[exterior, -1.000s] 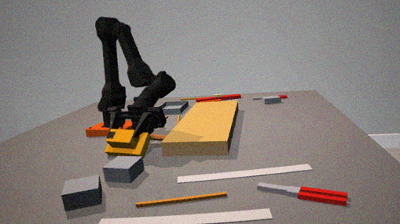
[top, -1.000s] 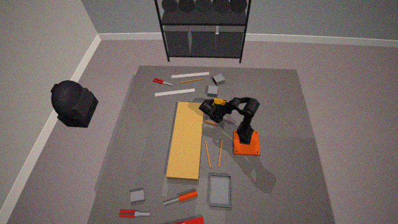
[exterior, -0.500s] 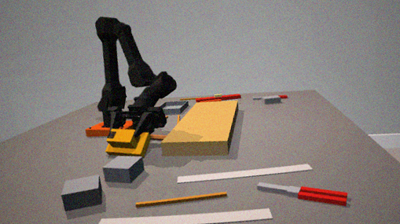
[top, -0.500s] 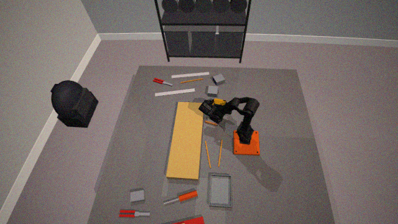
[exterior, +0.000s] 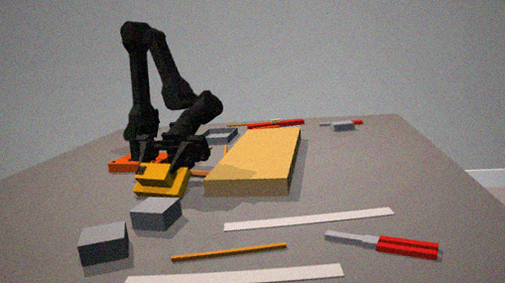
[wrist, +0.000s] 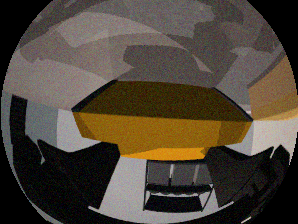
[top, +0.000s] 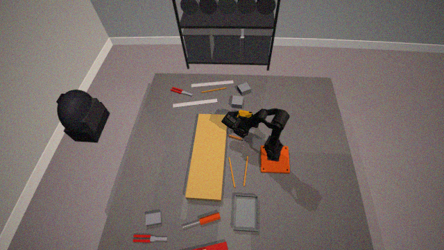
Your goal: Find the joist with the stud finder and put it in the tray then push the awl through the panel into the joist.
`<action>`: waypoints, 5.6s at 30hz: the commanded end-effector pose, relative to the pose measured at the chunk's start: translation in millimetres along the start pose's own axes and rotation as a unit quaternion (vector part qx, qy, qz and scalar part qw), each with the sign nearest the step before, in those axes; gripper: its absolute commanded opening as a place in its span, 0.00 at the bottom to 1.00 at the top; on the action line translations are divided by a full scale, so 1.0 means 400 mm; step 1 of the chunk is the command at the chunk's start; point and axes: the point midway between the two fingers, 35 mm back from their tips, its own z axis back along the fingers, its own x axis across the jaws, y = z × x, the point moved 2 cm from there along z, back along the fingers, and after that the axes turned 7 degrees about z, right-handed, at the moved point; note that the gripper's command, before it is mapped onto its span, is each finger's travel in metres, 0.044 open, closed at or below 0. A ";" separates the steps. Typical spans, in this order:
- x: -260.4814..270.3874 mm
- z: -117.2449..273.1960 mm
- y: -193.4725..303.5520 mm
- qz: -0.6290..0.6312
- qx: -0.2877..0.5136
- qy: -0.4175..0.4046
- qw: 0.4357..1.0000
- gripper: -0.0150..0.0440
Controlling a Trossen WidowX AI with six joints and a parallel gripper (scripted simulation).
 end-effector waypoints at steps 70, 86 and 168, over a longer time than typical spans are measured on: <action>-0.004 0.007 -0.012 0.006 -0.007 0.003 1.000 0.90; -0.002 0.007 -0.003 0.000 0.001 0.000 1.000 0.98; 0.028 0.010 0.117 -0.644 -0.491 -0.232 0.539 1.00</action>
